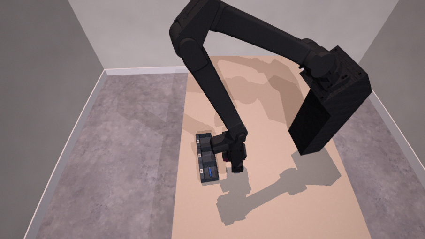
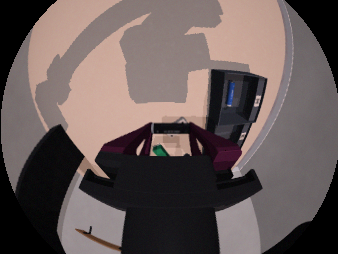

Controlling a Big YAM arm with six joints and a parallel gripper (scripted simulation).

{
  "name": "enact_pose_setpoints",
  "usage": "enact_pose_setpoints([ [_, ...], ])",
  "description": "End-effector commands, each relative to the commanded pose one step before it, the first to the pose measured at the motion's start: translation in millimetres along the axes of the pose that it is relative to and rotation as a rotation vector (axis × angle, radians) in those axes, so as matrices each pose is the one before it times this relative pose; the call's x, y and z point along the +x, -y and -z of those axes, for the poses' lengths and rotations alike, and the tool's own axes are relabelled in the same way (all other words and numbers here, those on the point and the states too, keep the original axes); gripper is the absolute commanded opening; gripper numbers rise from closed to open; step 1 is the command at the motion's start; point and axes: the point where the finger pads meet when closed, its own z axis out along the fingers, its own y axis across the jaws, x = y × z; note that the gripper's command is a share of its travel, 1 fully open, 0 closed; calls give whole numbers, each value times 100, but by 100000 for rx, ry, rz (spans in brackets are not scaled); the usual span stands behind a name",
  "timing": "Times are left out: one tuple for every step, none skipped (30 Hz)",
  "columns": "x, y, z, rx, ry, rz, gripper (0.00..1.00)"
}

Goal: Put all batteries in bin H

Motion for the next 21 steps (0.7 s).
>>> enact_pose_setpoints([
  [-342, -1163, 722, -981, 599, 101, 47],
  [-11, 33, 22, 63, 21, -13, 47],
  [291, 637, -282, 460, -396, 43, 47],
  [-2, 1, 4, 0, 0, 0, 47],
  [-2, 1, 4, 0, 0, 0, 47],
  [-2, 1, 4, 0, 0, 0, 47],
  [-2, 1, 4, 0, 0, 0, 47],
  [-2, 1, 4, 0, 0, 0, 47],
  [-2, 1, 4, 0, 0, 0, 47],
  [-2, 1, 4, 0, 0, 0, 47],
  [-2, 1, 4, 0, 0, 0, 47],
  [-2, 1, 4, 0, 0, 0, 47],
  [-2, 1, 4, 0, 0, 0, 47],
  [-2, 1, 4, 0, 0, 0, 47],
  [0, 0, 0, 0, 0, 0, 47],
  [0, 0, 0, 0, 0, 0, 47],
  [-2, 3, 4, 4, 0, 0, 47],
  [-2, 1, 4, 0, 0, 0, 47],
  [-2, 1, 4, 0, 0, 0, 47],
  [-2, 1, 4, 0, 0, 0, 47],
  [-521, -141, 619, 286, 726, -139, 47],
])
